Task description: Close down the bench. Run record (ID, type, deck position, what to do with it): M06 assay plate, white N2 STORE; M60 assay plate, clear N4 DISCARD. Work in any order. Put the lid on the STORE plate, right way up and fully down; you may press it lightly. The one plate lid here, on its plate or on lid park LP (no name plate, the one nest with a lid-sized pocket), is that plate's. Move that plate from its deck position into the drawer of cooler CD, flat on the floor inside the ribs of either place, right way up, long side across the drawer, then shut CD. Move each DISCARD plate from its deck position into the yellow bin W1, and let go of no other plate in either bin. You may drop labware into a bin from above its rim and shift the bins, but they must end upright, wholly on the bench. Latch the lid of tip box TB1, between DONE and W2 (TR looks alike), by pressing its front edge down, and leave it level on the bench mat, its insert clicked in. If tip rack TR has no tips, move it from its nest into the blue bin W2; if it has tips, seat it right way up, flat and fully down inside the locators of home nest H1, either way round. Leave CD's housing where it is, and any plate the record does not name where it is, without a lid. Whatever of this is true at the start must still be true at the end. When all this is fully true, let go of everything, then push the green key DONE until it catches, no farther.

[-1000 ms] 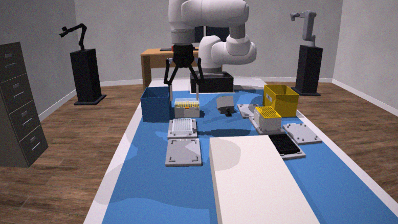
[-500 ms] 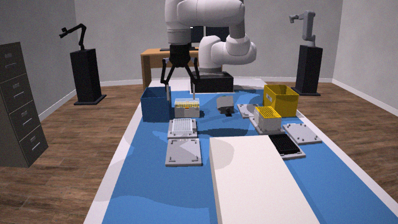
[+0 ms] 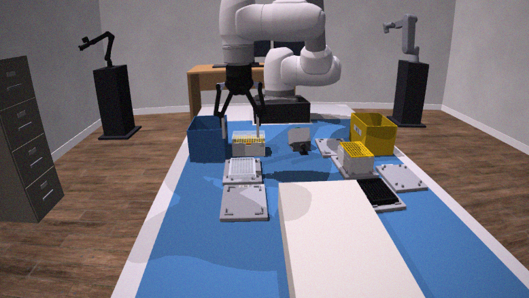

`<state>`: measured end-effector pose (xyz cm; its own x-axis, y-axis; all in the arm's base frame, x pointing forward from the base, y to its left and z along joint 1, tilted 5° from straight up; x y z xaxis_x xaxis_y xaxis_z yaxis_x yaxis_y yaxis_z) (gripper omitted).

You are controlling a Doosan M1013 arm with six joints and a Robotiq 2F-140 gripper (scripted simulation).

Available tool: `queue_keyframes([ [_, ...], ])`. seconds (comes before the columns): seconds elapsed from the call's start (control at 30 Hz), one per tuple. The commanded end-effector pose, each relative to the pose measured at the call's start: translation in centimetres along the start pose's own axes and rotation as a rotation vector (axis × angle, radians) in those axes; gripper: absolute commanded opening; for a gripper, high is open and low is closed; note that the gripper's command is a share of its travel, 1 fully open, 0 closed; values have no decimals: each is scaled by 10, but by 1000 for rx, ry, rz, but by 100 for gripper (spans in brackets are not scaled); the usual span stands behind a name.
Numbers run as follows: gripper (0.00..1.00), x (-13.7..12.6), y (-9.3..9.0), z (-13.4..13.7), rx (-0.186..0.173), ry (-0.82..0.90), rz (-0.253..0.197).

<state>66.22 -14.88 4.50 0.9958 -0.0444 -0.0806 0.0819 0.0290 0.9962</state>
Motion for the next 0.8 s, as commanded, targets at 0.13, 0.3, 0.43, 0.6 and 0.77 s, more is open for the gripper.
queue_keyframes([
  [0.13, 66, 0, -10, 0, 0, 0, 0],
  [0.3, 66, 0, -15, 0, 0, 0, 0],
  [0.43, 66, 0, -19, 0, 0, 0, 0],
  [0.6, 66, 0, -26, 0, 0, 0, 0],
  [0.77, 66, 0, -32, 0, 0, 0, 0],
])
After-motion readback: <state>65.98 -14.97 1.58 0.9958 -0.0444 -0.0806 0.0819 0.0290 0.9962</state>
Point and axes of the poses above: the point where the finger pads meet when closed, its own y axis back along the fingers, its own z axis across the jaws, x = y × z, the point moved 3 cm from there along y, back along the fingers, and after that the axes turned 6 degrees about -y, right-handed, at the moved point
